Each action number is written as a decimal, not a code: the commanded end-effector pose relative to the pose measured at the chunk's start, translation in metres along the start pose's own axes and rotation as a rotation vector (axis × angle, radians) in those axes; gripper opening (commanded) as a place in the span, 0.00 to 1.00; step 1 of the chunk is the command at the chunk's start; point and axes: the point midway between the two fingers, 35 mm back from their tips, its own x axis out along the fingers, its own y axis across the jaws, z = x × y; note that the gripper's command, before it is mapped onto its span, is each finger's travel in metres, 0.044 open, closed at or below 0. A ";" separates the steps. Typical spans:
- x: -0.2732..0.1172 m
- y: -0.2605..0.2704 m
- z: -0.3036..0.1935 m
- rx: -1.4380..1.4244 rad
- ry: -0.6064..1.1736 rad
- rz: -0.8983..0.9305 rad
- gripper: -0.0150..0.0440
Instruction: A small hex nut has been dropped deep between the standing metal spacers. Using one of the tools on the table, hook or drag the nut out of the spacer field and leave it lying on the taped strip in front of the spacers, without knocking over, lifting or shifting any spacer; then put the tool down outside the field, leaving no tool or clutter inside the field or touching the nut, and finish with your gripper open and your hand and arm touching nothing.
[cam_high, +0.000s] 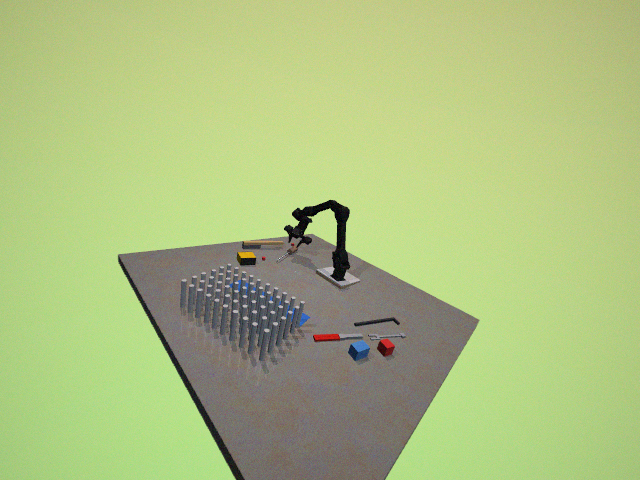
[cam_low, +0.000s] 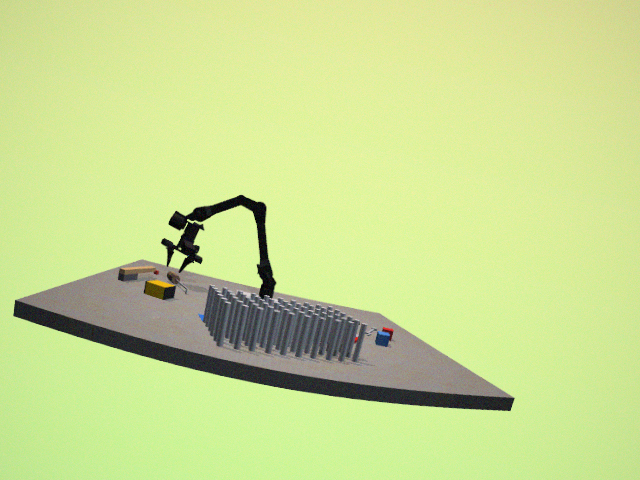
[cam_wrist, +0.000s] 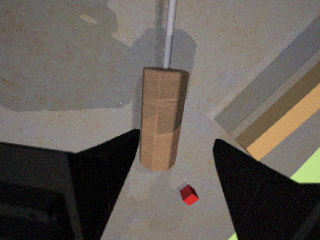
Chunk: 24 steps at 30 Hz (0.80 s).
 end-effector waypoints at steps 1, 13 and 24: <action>0.010 0.005 0.001 -0.005 -0.006 0.010 0.73; 0.028 0.012 0.002 -0.005 -0.006 0.010 0.73; 0.035 0.014 0.002 -0.005 -0.006 0.010 0.67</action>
